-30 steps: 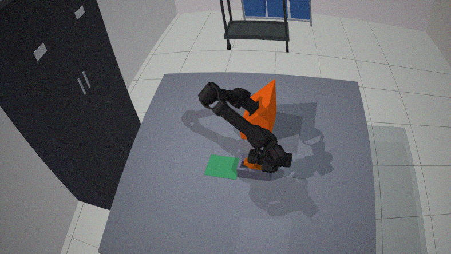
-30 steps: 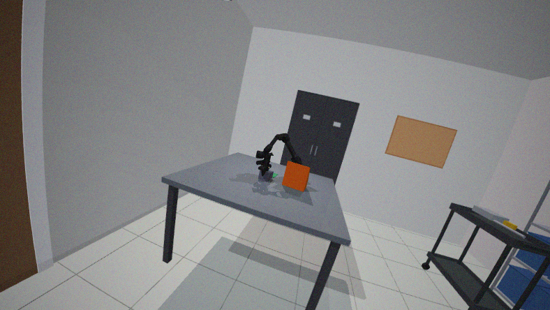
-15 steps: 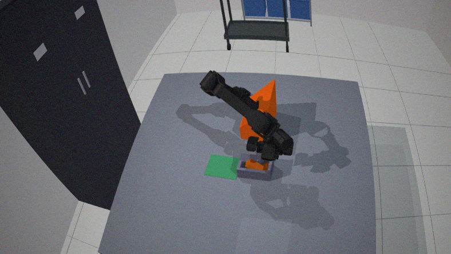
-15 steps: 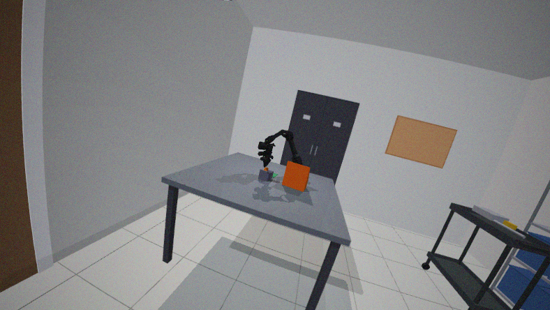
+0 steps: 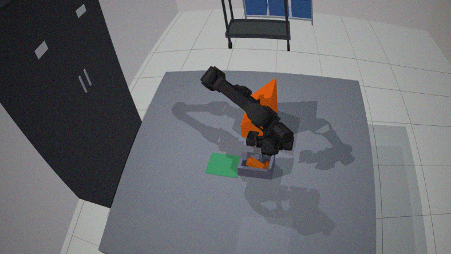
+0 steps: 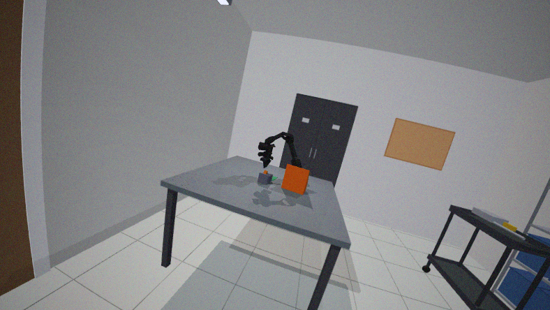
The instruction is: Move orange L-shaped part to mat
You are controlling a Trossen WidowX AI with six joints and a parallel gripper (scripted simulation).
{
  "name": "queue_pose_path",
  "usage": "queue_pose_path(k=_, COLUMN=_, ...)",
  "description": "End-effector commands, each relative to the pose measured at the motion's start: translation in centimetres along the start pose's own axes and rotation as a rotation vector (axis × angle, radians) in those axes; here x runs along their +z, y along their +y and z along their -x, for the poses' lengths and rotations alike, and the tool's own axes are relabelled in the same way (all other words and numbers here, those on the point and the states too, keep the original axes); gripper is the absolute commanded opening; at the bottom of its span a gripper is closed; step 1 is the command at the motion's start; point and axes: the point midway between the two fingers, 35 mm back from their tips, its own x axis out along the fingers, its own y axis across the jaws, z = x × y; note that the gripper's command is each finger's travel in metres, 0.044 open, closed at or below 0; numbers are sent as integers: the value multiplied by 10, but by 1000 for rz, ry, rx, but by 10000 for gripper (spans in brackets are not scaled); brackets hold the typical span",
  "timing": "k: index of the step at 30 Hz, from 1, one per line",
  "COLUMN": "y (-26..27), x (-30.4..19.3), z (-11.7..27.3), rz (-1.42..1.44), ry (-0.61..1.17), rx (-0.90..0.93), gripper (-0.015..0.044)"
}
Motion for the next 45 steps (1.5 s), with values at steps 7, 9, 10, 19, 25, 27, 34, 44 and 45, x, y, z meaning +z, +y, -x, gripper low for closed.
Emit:
queue_pose_path(k=7, y=0, x=0, z=0, rz=0, ry=-2, rx=2, gripper=180)
queue_pose_path(k=9, y=0, x=0, z=0, rz=0, ry=-2, rx=2, gripper=180)
queue_pose_path(k=10, y=0, x=0, z=0, rz=0, ry=-2, rx=2, gripper=180)
queue_pose_path(k=19, y=-10, x=2, z=1, rz=209, ry=0, rx=1, gripper=280)
queue_pose_path(k=25, y=-35, x=7, z=1, rz=730, ry=6, rx=0, gripper=280)
queue_pose_path(k=27, y=-43, x=7, z=1, rz=908, ry=9, rx=0, gripper=280)
queue_pose_path(k=34, y=-73, x=9, z=0, rz=1515, ry=20, rx=4, gripper=280)
queue_pose_path(k=44, y=-75, x=9, z=0, rz=1573, ry=21, rx=5, gripper=280)
queue_pose_path(k=45, y=-75, x=9, z=0, rz=1573, ry=21, rx=5, gripper=280)
